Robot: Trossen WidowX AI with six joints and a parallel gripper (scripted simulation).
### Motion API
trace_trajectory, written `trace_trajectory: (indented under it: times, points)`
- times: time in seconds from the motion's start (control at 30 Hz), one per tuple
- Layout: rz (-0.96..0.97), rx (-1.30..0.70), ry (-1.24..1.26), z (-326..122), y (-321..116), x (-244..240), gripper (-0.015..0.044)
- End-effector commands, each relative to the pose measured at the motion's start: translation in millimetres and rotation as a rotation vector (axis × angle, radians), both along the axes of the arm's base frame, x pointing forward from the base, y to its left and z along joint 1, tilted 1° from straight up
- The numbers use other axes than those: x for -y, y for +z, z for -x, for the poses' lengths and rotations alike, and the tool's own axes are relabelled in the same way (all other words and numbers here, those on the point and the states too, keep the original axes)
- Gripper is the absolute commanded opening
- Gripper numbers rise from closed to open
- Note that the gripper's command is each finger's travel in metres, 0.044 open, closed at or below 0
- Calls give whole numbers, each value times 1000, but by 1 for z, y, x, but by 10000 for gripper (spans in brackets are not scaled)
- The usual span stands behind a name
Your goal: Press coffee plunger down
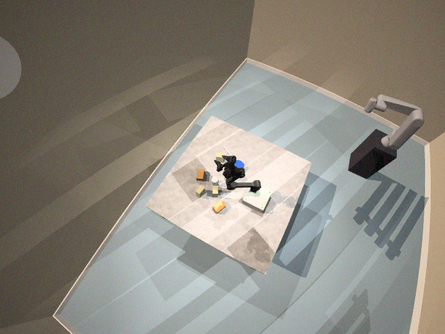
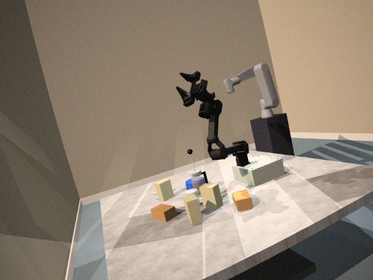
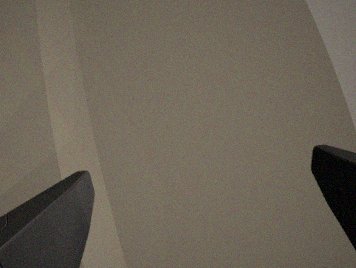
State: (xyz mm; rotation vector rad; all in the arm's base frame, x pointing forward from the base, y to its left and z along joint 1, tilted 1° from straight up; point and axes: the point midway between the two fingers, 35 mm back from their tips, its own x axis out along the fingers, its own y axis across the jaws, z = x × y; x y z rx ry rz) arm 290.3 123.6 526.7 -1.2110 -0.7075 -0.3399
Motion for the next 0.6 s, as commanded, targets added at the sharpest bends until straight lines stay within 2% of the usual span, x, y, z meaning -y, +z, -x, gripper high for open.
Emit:
trace_trajectory:
  times: [0.0, 0.03, 0.33, 0.57]
  points:
    - [0, 4, 2, 1, 1, -1, 426]
    - [3, 9, 5, 4, 2, -2, 440]
    - [-44, 172, 103, 72, 35, -13, 440]
    - [-210, 409, 239, 164, 68, 4, 440]
